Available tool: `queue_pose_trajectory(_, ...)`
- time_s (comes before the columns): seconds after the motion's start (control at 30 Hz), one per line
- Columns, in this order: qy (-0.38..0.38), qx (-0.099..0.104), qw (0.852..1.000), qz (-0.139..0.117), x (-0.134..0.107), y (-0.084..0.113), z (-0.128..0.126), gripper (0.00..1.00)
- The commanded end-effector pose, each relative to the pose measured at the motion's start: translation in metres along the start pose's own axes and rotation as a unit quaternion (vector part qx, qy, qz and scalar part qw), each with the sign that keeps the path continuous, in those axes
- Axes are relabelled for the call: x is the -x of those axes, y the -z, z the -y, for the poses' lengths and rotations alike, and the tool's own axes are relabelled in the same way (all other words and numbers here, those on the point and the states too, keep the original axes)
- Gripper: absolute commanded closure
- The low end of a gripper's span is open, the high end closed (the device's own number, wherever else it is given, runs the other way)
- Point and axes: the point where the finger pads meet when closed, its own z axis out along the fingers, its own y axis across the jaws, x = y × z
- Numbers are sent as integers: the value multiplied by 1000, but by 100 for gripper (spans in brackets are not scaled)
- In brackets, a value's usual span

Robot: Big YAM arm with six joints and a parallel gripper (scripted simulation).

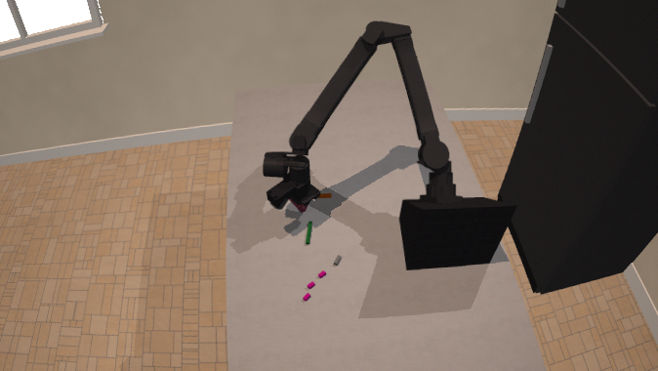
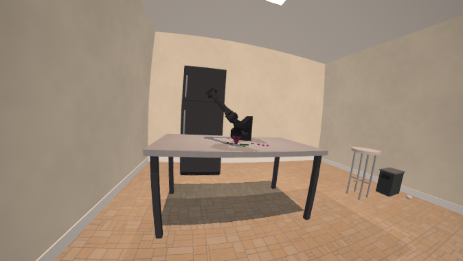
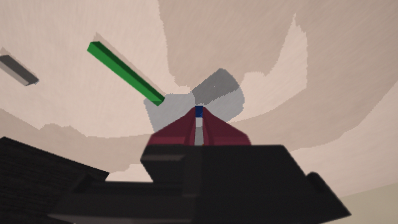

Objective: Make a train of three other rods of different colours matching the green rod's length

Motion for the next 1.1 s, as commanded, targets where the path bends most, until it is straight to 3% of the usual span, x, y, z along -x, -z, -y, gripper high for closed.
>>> queue_pose_trajectory(0.0, 12, -13, 1000, 14, 17, 12, 7, 96)
queue_pose_trajectory(1.07, 13, -14, 1000, 15, 19, 13, 10, 96)
